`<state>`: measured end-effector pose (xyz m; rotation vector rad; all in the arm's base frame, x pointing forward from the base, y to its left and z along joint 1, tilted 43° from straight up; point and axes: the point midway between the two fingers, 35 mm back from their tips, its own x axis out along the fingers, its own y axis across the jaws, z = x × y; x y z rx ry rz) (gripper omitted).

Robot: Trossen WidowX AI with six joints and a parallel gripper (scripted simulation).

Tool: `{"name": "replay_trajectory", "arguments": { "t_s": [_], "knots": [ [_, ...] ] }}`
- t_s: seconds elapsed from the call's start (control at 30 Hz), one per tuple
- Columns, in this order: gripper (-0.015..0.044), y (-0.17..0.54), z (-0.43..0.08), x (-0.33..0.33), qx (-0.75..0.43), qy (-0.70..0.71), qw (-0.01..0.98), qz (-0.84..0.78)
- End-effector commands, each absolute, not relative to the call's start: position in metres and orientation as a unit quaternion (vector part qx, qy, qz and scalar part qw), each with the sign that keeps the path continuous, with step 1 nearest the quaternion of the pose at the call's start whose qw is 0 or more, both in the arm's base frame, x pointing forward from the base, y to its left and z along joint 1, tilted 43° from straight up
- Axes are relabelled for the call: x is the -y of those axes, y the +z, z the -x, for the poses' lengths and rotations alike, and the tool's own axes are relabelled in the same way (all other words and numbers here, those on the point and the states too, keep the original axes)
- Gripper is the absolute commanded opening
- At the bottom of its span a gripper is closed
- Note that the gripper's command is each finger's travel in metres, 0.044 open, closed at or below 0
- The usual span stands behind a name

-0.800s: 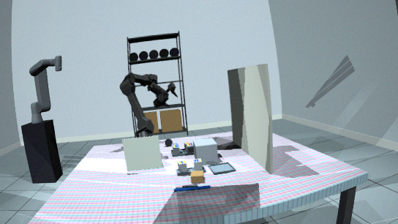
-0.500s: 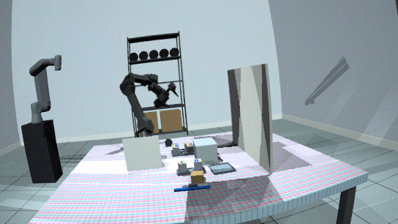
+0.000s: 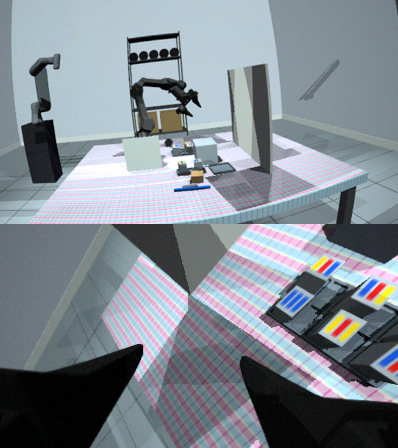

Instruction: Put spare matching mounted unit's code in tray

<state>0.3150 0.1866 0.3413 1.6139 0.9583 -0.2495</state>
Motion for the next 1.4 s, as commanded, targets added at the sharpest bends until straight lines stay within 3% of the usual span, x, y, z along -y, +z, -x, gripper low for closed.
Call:
{"name": "replay_trajectory", "arguments": {
  "t_s": [0.0, 0.3, 0.67, 1.0, 1.37],
  "knots": [
    [0.044, 0.292, -0.355, -0.152, -0.466, -0.127, 0.661, -0.574],
    [0.044, 0.218, -0.394, -0.075, -0.562, -0.123, 0.684, -0.447],
    [0.044, 0.132, -0.399, 0.021, -0.679, 0.034, 0.665, -0.31],
    [0.044, 0.077, -0.379, 0.094, -0.671, 0.218, 0.651, -0.28],
    [0.044, 0.074, -0.377, 0.098, -0.667, 0.229, 0.651, -0.28]
  ]
}}
